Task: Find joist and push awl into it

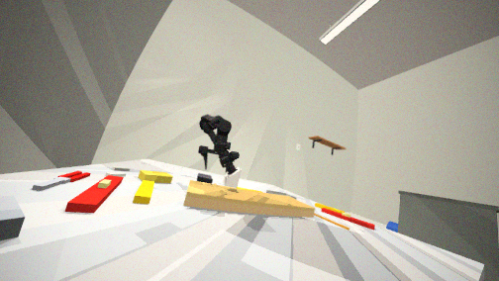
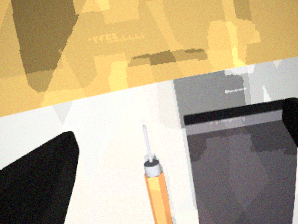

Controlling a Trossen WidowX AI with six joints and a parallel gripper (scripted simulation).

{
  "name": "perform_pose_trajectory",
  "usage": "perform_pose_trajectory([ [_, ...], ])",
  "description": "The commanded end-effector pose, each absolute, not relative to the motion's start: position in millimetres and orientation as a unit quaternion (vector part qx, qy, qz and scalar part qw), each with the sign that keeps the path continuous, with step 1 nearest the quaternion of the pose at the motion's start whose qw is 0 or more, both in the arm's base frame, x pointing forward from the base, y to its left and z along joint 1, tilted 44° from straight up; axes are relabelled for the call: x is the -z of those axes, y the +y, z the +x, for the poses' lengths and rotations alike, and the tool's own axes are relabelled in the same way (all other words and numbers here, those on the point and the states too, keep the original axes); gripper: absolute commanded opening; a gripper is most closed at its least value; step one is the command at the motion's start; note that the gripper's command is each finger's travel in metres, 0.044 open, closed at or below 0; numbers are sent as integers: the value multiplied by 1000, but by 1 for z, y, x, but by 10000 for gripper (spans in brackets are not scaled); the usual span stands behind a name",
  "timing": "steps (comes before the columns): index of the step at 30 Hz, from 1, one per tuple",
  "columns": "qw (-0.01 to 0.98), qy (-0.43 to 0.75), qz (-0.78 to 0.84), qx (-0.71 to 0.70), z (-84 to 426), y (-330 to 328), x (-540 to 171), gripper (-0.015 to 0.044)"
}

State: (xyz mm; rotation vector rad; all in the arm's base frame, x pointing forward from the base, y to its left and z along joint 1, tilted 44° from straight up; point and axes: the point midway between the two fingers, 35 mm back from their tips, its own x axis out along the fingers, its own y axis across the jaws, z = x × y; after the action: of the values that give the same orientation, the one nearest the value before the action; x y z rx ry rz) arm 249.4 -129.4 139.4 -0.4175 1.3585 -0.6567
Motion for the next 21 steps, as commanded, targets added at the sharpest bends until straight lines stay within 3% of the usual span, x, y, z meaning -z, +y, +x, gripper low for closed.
perform_pose_trajectory([
  [1, 614, 690, -188, 332, 177, -145, -153, 440],
  [21, 610, 694, -188, 333, 176, -151, -149, 440],
])
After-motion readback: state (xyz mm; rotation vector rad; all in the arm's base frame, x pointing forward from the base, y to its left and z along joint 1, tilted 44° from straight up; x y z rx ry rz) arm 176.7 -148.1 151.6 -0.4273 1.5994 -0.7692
